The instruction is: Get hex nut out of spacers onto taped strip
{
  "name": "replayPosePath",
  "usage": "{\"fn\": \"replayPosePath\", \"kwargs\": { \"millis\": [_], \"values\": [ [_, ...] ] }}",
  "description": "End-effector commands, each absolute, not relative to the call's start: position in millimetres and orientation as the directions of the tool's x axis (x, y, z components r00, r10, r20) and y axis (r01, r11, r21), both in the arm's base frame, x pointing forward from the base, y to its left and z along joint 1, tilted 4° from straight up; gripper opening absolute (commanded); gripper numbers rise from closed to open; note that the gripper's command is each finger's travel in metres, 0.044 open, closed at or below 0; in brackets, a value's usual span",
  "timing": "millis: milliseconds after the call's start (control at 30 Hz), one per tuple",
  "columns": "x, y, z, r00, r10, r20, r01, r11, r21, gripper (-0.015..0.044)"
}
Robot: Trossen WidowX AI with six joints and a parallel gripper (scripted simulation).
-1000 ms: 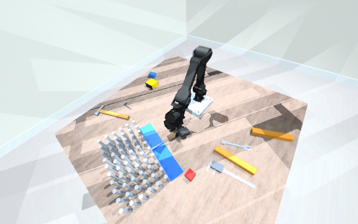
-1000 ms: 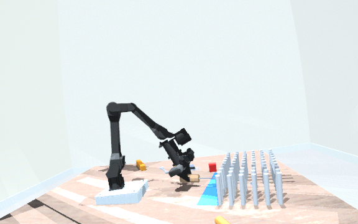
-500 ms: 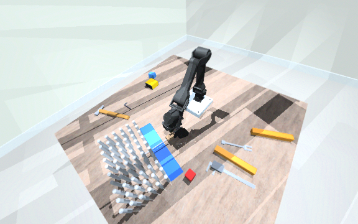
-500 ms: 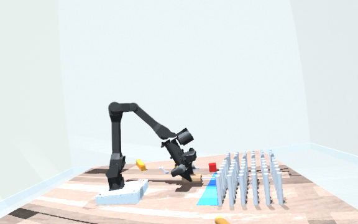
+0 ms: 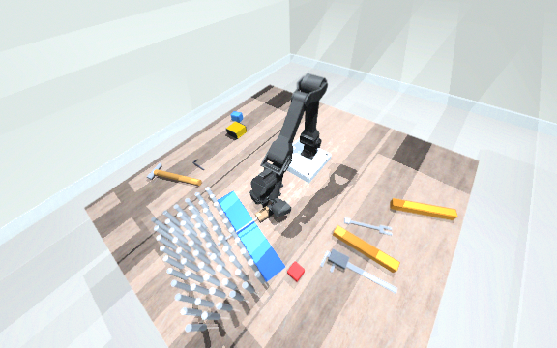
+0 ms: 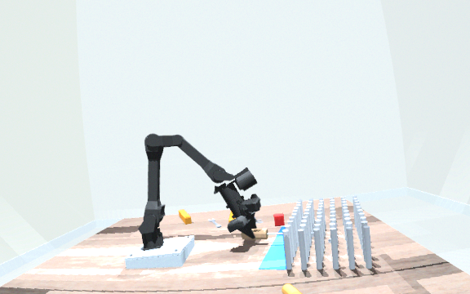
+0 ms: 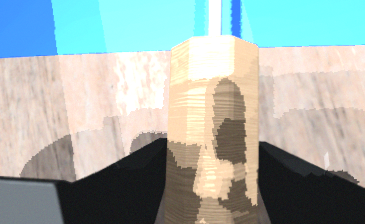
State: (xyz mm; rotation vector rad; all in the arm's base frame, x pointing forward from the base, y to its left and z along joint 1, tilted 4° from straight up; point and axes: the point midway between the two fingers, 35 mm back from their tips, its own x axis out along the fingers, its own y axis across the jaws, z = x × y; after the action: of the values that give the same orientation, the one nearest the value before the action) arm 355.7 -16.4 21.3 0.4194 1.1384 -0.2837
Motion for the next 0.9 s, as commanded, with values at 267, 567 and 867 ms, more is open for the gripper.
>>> {"fn": "replayPosePath", "kwargs": {
  "millis": [267,567,867],
  "values": [
    [367,-20,25,0.41,-0.004,-0.912,0.419,0.889,0.184,0.0],
    [373,-22,25,0.411,-0.005,-0.912,0.419,0.889,0.184,0.0],
    [378,-25,25,0.411,-0.005,-0.912,0.419,0.889,0.184,0.0]
  ]
}}
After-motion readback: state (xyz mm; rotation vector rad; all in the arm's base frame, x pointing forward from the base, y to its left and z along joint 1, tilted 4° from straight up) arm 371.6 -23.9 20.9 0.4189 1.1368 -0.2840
